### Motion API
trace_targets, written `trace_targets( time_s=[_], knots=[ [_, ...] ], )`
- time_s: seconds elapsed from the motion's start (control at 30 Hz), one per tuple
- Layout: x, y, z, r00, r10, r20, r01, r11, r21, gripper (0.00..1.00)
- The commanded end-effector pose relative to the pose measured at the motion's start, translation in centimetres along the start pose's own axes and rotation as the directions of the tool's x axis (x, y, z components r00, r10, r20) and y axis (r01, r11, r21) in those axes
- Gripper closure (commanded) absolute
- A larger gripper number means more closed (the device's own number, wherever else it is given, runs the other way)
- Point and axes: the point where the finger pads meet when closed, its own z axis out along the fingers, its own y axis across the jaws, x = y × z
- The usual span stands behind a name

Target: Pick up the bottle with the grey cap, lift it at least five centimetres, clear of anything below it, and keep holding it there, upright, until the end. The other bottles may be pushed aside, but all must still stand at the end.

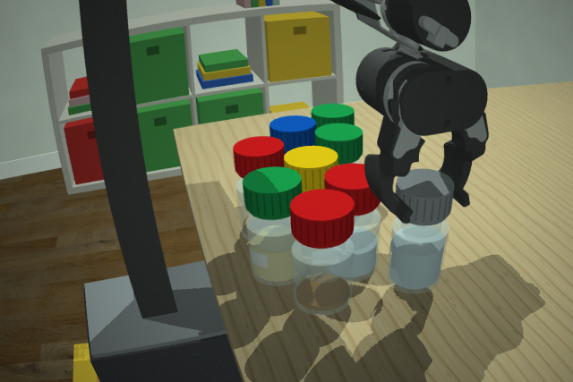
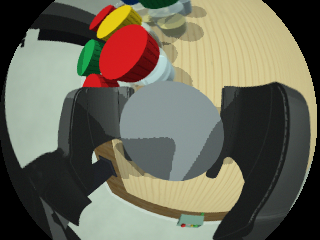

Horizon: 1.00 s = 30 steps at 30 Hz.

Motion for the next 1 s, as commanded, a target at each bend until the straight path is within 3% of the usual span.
trace_targets(
  time_s=[0.0,0.33,0.67,0.97],
  knots=[
    [-0.1,0.0,-0.5,1.0,0.014,0.0,-0.014,1.0,0.005,1.0],
    [-0.1,0.0,-1.2,1.0,0.014,0.0,-0.014,1.0,0.005,1.0],
    [-0.1,0.0,-3.7,1.0,0.016,0.0,-0.016,1.0,0.006,1.0],
    [-0.1,0.0,-3.8,1.0,0.013,0.001,-0.013,1.0,0.005,1.0]
  ],
)
